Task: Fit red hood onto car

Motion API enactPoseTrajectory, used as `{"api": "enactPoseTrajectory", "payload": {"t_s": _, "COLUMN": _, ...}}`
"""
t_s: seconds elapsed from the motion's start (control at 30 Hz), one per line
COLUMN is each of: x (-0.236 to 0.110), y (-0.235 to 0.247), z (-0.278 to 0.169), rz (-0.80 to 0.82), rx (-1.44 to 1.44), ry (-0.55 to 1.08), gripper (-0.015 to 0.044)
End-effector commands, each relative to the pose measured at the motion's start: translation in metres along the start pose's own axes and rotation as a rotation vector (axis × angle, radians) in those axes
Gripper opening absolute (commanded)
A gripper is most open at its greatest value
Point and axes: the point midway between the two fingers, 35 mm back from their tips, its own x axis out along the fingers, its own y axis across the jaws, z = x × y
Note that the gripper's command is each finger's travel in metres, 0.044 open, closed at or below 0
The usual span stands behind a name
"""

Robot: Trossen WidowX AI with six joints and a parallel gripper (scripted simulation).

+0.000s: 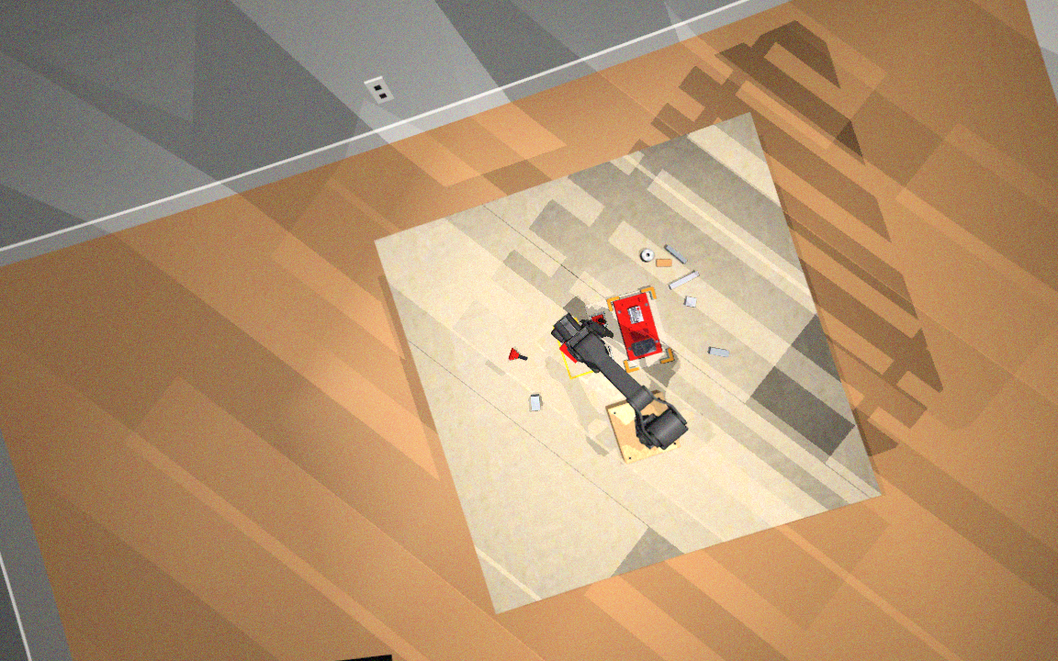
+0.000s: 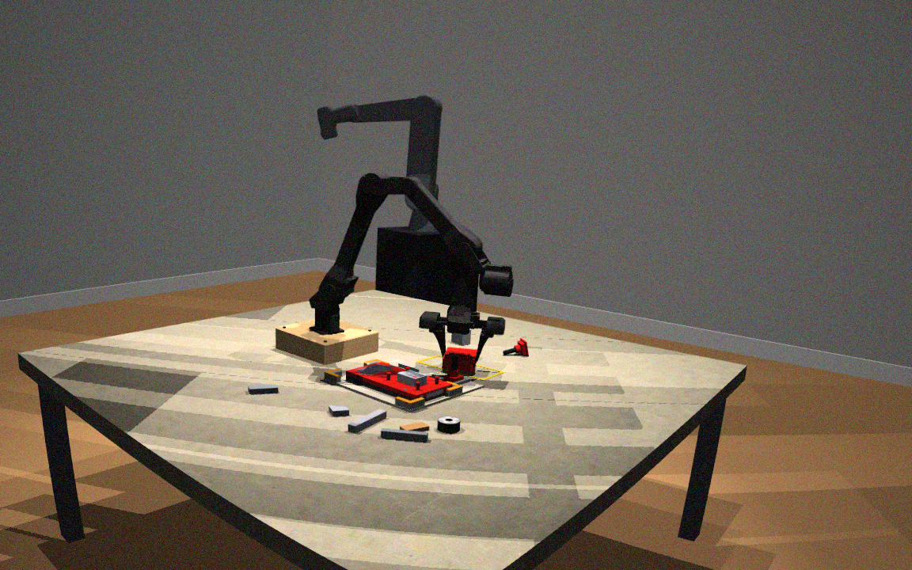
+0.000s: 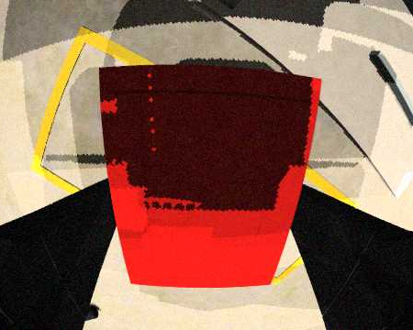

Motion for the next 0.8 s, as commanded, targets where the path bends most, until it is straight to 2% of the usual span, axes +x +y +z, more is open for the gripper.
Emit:
{"api": "enactPoseTrajectory", "payload": {"t_s": 0.0, "x": -0.010, "y": 0.002, "z": 0.000, "rz": 0.010, "rx": 0.001, "ry": -0.001, "gripper": 0.0000}}
{"api": "enactPoseTrajectory", "payload": {"t_s": 0.77, "x": -0.072, "y": 0.002, "z": 0.000, "rz": 0.010, "rx": 0.001, "ry": -0.001, "gripper": 0.0000}}
